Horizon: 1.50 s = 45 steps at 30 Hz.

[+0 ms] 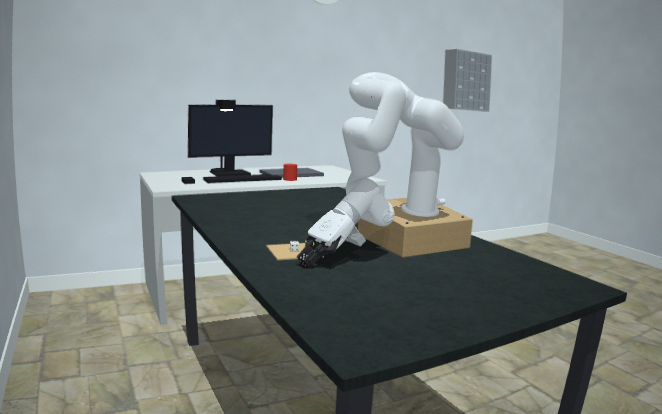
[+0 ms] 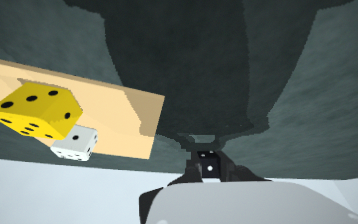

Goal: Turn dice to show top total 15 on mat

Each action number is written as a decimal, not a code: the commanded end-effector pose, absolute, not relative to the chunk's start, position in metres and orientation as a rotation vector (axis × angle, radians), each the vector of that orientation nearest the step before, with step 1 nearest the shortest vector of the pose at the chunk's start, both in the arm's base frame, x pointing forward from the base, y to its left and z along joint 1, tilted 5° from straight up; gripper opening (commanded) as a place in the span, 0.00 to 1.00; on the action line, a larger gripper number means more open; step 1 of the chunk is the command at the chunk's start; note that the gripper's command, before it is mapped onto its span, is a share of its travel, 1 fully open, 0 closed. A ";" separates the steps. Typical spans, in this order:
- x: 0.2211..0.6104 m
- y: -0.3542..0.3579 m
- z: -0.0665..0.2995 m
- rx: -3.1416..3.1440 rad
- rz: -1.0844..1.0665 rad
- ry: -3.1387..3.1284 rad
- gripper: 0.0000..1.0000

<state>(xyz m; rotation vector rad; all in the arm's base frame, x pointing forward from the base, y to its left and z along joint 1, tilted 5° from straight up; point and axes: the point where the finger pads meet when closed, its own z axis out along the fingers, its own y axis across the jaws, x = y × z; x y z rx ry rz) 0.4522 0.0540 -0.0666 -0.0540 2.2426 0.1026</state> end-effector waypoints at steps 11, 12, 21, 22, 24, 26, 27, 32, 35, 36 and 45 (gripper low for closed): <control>0.453 0.054 -0.066 -0.054 0.103 2.241 0.21; 0.453 0.054 -0.066 -0.054 0.103 2.241 0.25; 0.453 0.054 -0.066 -0.054 0.103 2.241 0.37; 0.453 0.054 -0.066 -0.054 0.103 2.241 0.37; 0.453 0.054 -0.066 -0.054 0.103 2.241 0.42; 0.453 0.054 -0.066 -0.054 0.103 2.241 0.42; 0.453 0.054 -0.066 -0.054 0.103 2.241 0.42; 0.453 0.054 -0.066 -0.054 0.103 2.241 0.42; 0.453 0.054 -0.066 -0.054 0.103 2.241 0.42; 0.453 0.054 -0.066 -0.054 0.103 2.241 0.42; 0.453 0.054 -0.066 -0.054 0.103 2.241 0.42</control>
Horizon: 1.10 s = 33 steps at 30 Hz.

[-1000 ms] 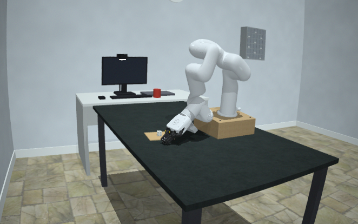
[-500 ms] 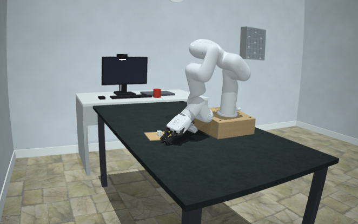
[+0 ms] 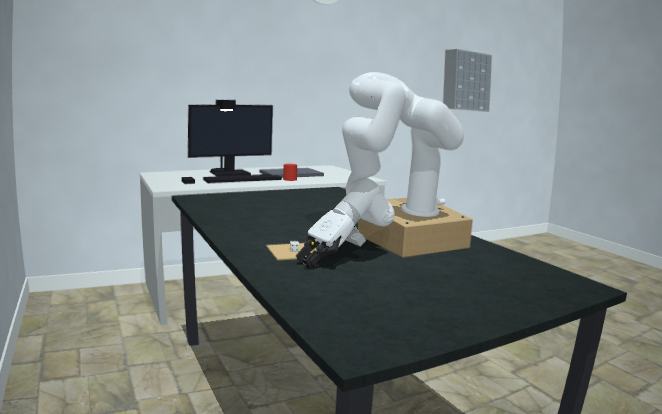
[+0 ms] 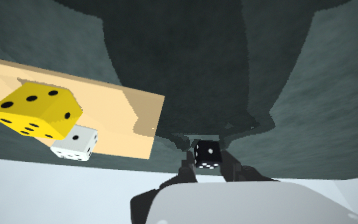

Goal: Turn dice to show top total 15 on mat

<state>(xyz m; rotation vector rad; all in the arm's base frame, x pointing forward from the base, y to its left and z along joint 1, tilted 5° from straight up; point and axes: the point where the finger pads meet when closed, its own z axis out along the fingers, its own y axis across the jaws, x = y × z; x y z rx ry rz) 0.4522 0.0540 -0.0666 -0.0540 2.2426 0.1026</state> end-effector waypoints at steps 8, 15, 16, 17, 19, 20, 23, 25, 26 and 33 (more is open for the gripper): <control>0.453 0.054 -0.066 -0.054 0.103 2.241 0.42; 0.453 0.054 -0.066 -0.054 0.103 2.241 0.42; 0.453 0.054 -0.066 -0.054 0.103 2.241 0.42; 0.453 0.054 -0.066 -0.054 0.103 2.241 0.42; 0.453 0.054 -0.066 -0.054 0.103 2.241 0.42; 0.453 0.054 -0.066 -0.054 0.103 2.241 0.42; 0.453 0.054 -0.066 -0.054 0.103 2.241 0.42; 0.453 0.054 -0.066 -0.054 0.103 2.241 0.42; 0.452 0.054 -0.065 -0.054 0.103 2.241 0.42; 0.445 0.053 -0.059 -0.053 0.102 2.241 0.42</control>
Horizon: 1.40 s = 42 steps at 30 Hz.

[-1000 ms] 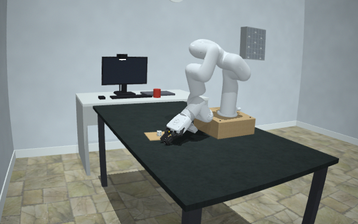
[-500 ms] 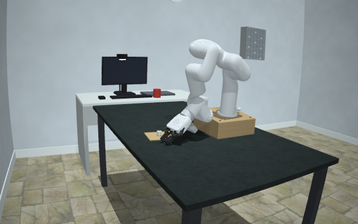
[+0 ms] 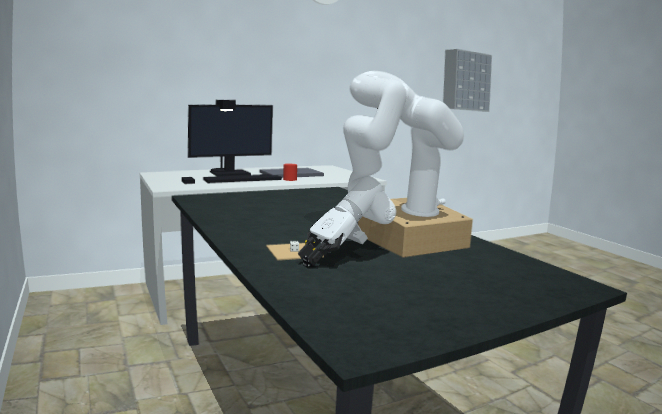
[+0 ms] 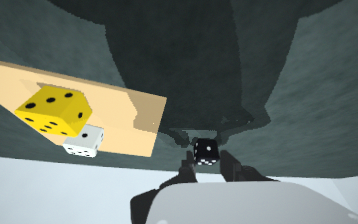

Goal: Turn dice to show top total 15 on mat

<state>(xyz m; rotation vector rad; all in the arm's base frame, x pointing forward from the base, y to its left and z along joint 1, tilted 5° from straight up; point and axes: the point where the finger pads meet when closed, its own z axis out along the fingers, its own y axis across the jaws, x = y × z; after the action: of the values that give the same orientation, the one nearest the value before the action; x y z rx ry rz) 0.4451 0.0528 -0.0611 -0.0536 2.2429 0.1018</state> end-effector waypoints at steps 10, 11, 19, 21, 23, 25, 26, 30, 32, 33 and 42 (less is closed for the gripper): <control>0.418 0.048 -0.038 -0.052 0.099 2.241 0.42; 0.417 0.048 -0.037 -0.052 0.099 2.241 0.42; 0.414 0.047 -0.035 -0.052 0.098 2.241 0.42; 0.414 0.047 -0.034 -0.052 0.098 2.241 0.42; 0.414 0.047 -0.031 -0.051 0.098 2.241 0.42; 0.414 0.046 -0.025 -0.051 0.097 2.241 0.42; 0.414 0.046 -0.021 -0.051 0.096 2.241 0.42; 0.413 0.045 -0.004 -0.049 0.093 2.241 0.42; 0.413 0.044 0.005 -0.048 0.091 2.241 0.42; 0.413 0.044 0.005 -0.048 0.091 2.241 0.42; 0.413 0.042 0.025 -0.047 0.088 2.241 0.42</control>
<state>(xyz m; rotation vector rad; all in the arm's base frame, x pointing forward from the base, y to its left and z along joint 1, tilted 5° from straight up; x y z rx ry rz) 0.4127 0.0426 0.0217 -0.0470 2.2402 0.0886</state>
